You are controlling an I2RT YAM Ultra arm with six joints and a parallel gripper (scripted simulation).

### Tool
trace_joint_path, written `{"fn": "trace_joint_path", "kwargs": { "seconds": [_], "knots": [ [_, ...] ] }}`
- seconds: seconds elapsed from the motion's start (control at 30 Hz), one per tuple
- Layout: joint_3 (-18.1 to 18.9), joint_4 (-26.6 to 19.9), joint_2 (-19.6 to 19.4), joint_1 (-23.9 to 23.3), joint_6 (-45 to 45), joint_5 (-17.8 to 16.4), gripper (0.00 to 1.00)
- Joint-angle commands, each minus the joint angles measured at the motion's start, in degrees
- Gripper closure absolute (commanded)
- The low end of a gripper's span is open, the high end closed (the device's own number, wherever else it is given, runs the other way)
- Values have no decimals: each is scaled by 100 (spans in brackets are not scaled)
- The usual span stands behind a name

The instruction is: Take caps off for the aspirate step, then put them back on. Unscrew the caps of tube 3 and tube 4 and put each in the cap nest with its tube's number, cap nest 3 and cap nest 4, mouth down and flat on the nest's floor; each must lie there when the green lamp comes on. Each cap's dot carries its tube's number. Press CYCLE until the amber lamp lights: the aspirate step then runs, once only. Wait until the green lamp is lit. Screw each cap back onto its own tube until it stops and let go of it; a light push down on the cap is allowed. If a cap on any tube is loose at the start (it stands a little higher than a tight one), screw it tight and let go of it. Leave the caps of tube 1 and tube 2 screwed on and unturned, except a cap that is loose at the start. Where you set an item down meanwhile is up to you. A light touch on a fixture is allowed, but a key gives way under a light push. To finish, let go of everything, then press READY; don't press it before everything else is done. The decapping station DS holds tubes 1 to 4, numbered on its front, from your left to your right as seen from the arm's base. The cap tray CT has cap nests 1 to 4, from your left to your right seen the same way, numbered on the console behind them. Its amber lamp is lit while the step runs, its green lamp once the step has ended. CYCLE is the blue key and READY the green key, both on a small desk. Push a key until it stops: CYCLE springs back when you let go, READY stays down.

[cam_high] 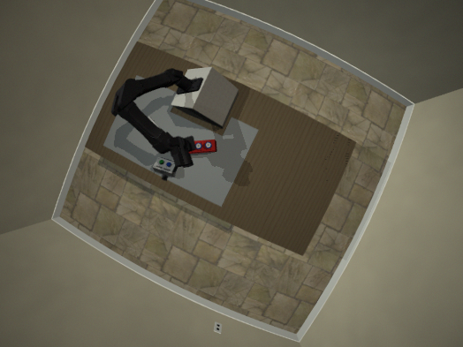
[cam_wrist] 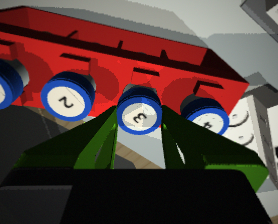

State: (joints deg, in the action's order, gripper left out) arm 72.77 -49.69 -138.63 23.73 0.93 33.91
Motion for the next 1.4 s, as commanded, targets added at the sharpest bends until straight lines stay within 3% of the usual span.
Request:
{"fn": "trace_joint_path", "kwargs": {
  "seconds": [0.0,0.2,0.53,0.77,0.93,1.23,1.37],
  "knots": [
    [27,1,29,60,21,-3,100],
    [96,-142,68,116,83,-27,100],
    [482,-839,226,380,364,-146,100],
    [482,-838,226,380,364,-146,100],
    [-150,-745,1001,-30,2218,33,100],
    [-725,-724,1912,-583,4513,252,100],
    [-800,-730,2060,-681,4918,289,100]
  ]
}}
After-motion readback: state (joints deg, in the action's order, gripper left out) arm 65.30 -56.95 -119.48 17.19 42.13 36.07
